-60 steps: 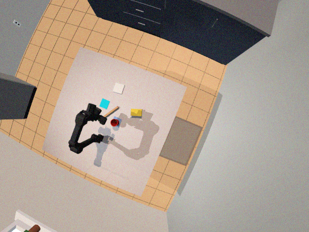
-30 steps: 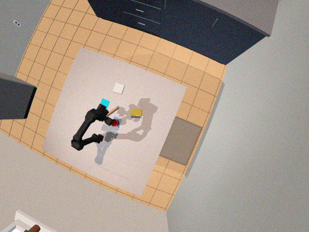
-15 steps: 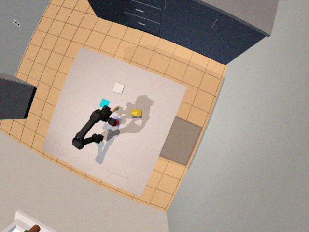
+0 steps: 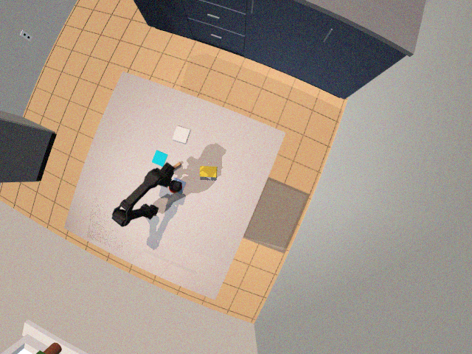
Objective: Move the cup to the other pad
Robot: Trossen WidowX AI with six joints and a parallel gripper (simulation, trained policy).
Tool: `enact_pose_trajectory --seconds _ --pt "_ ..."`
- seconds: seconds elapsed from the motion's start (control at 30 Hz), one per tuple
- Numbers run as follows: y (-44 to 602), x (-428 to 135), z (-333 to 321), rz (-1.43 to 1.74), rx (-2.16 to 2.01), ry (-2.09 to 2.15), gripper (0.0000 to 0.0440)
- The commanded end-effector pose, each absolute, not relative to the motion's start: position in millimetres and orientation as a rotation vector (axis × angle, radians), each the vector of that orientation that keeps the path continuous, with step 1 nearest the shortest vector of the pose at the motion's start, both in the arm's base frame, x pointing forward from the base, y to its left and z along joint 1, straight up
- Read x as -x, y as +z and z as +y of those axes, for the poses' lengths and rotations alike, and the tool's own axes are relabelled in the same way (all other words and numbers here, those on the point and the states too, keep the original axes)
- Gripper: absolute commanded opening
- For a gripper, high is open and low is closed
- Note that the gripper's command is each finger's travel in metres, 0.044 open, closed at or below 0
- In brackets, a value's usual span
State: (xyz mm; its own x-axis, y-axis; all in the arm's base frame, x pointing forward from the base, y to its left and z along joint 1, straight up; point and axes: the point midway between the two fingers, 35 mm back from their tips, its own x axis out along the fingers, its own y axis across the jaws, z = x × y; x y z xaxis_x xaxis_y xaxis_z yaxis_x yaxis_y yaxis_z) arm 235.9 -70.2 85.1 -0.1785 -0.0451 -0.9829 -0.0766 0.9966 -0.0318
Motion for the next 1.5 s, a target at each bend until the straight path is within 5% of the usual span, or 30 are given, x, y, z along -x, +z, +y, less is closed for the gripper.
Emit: enact_pose_trajectory --seconds 0.0,0.13,0.43,1.47 --pt "73 -233 -73 1.761 0.123 0.084 0.0197" --pt "62 -231 -73 1.763 0.157 0.146 0.0190" --pt "53 -232 -76 1.743 0.252 0.262 0.0000" --pt "116 -273 -69 1.559 0.474 0.409 0.0000"
